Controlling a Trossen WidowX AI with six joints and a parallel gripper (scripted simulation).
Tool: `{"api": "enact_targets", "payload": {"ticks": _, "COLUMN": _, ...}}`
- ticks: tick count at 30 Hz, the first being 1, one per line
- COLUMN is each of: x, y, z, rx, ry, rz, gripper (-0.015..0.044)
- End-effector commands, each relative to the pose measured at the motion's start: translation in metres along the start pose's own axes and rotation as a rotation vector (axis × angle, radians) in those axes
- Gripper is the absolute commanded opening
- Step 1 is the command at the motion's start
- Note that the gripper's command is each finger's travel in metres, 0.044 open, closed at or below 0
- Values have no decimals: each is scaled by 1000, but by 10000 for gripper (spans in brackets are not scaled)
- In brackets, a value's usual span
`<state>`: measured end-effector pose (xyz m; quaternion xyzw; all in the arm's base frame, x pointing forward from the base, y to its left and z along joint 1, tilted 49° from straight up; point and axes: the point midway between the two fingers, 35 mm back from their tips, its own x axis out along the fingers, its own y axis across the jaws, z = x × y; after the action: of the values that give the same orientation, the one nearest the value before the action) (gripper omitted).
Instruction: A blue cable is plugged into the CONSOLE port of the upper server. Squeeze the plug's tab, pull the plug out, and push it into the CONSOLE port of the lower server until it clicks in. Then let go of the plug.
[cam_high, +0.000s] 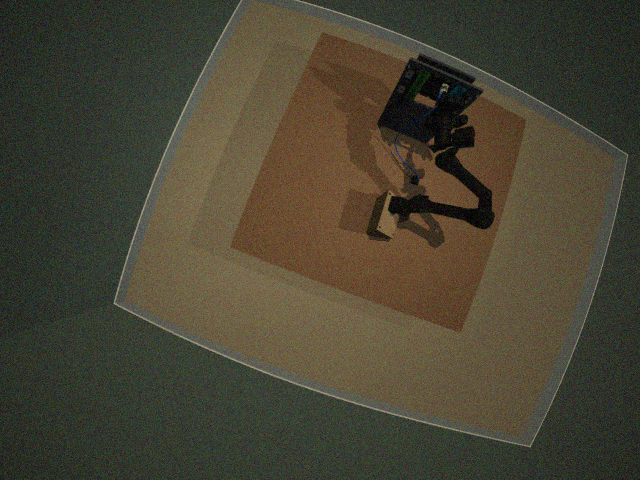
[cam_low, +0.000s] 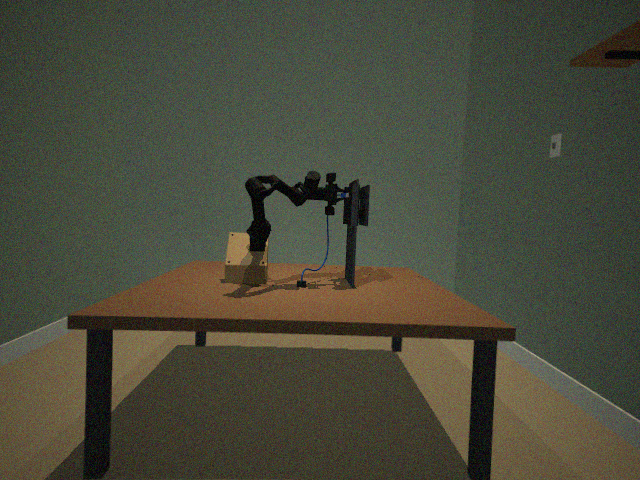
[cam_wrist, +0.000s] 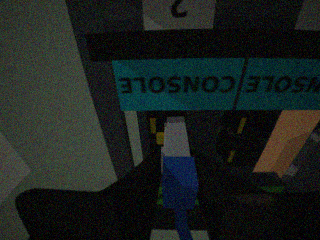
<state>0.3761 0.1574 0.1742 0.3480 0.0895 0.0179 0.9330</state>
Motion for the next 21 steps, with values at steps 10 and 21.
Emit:
{"api": "enact_targets", "payload": {"ticks": 10, "x": -9, "y": 1, "z": -3, "rx": 6, "ry": 0, "rz": 1, "gripper": 0}}
{"api": "enact_targets", "payload": {"ticks": 21, "x": -17, "y": 1, "z": -6, "rx": 6, "ry": 1, "rz": 1, "gripper": 0}}
